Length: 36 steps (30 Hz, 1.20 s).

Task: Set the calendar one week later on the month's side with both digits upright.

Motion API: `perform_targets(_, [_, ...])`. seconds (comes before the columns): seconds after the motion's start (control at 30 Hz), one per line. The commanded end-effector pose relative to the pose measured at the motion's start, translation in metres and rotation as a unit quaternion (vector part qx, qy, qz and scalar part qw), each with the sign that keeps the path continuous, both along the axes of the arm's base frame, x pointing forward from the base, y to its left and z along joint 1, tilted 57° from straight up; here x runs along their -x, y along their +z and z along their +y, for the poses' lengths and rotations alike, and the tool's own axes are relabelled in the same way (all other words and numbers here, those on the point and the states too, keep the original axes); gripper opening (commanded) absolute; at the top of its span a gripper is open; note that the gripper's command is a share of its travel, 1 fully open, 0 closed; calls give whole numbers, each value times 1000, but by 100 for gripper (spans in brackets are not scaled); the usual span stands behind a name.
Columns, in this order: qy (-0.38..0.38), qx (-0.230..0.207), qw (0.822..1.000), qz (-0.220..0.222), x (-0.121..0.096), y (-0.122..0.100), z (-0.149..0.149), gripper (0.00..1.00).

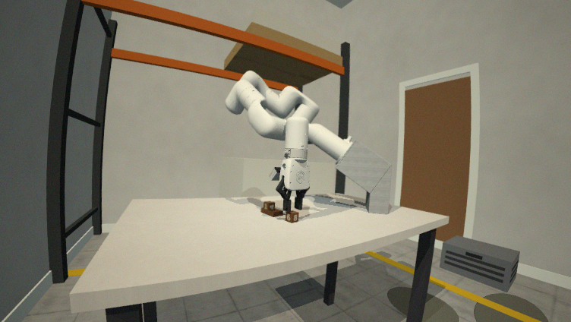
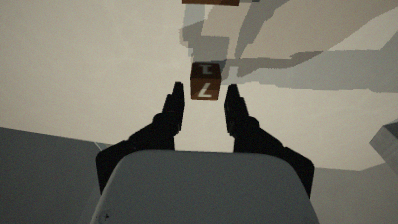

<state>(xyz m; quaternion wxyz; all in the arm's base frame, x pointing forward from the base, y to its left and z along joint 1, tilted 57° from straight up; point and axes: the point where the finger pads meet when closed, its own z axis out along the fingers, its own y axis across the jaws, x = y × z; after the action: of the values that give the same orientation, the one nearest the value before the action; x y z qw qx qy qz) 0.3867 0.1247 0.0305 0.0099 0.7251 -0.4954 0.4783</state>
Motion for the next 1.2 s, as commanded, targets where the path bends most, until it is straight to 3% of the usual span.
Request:
perform_targets(0.0, [2,-1,1000,0,0,0,2,49])
perform_targets(1.17, [2,-1,1000,0,-8,-7,-4,49])
